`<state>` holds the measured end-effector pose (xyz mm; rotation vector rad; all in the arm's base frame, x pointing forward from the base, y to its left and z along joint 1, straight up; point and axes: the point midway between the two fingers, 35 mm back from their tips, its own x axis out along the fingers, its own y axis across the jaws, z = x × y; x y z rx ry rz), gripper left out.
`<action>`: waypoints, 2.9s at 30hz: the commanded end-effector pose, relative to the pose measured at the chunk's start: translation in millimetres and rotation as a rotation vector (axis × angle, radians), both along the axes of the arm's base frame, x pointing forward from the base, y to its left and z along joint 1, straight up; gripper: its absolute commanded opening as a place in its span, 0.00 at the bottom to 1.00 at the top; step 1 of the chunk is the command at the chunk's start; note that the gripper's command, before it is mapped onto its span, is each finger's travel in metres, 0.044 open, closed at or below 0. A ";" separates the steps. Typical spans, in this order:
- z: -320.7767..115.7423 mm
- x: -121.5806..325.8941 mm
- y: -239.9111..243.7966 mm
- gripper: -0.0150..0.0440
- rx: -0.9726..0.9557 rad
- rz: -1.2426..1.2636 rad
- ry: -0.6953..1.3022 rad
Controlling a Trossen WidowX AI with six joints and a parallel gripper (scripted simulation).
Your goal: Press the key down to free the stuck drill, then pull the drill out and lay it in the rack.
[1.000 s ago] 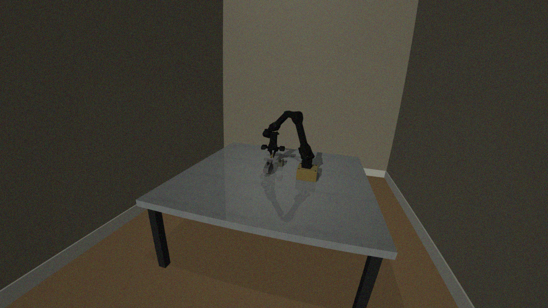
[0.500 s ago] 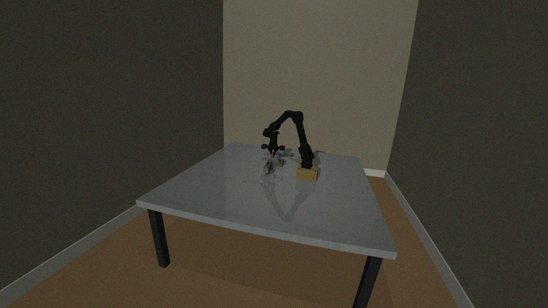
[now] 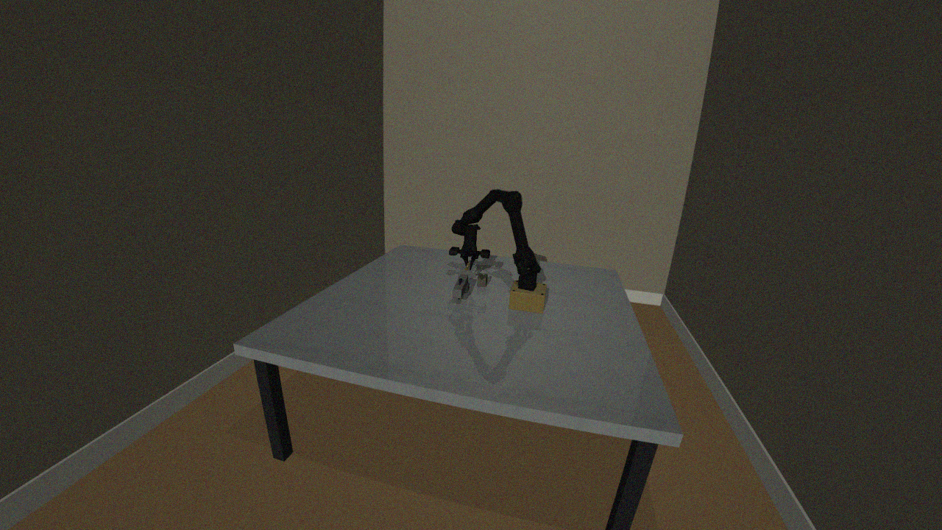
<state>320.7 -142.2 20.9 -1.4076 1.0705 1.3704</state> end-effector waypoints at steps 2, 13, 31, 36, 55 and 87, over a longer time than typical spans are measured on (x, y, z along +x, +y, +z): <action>3.2 1.3 -1.0 0.25 -0.005 -0.005 -0.004; 5.7 1.7 -1.2 0.25 -0.005 -0.005 -0.004; 8.8 2.9 -1.9 0.25 -0.005 -0.005 -0.004; 7.6 -2.1 -3.8 0.25 -0.005 -0.005 -0.004; 2.6 -31.1 -19.3 0.25 -0.006 -0.005 -0.001; -15.4 -62.4 -37.2 0.25 -0.007 -0.005 0.001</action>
